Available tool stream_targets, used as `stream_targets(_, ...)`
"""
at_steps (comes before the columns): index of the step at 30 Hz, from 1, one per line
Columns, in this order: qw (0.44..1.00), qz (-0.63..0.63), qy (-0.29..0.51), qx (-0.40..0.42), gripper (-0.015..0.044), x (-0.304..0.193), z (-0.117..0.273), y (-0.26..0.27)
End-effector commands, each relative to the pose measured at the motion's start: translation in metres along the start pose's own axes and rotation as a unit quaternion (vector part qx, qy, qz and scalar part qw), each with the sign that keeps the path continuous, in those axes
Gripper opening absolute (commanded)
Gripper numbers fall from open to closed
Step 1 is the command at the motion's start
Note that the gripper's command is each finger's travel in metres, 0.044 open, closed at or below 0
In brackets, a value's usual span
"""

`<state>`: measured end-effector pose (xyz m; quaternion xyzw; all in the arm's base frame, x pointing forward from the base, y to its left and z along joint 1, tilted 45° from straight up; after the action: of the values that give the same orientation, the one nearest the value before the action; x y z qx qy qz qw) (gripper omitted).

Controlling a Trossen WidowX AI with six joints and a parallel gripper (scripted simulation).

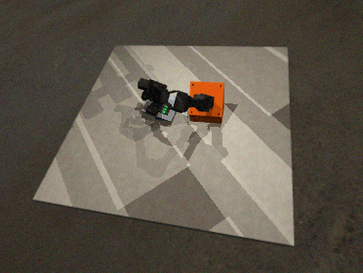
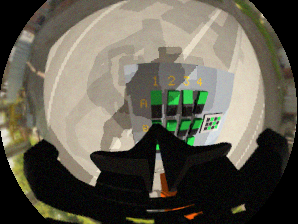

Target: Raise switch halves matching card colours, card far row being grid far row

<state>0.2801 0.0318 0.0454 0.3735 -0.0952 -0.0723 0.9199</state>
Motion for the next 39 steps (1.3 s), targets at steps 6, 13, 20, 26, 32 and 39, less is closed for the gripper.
stream_targets(6, 1.0, -0.002, 0.001, -0.002, 0.0, 0.0, -0.002, -0.001)
stream_targets(13, 1.0, -0.002, 0.001, -0.002, 0.0, 0.0, -0.003, -0.001)
stream_targets(20, 1.0, -0.002, -0.009, -0.004, 0.0, -0.002, 0.051, -0.001)
stream_targets(26, 1.0, -0.002, -0.011, -0.004, 0.0, -0.003, 0.062, -0.011)
stream_targets(32, 1.0, -0.002, -0.003, -0.004, 0.0, -0.002, 0.038, -0.022)
stream_targets(39, 1.0, -0.002, 0.001, -0.003, 0.0, -0.001, 0.022, -0.022)
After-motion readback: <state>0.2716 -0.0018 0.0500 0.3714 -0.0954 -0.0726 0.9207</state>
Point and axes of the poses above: the point midway between the two fingers, 35 mm back from their tips, its own z axis back along the fingers, its own y axis across the jaws, x = y × z, the point moved 3 cm from there along z, back along the fingers, and after that the axes turned 1 degree about z, right-handed, at the moved point
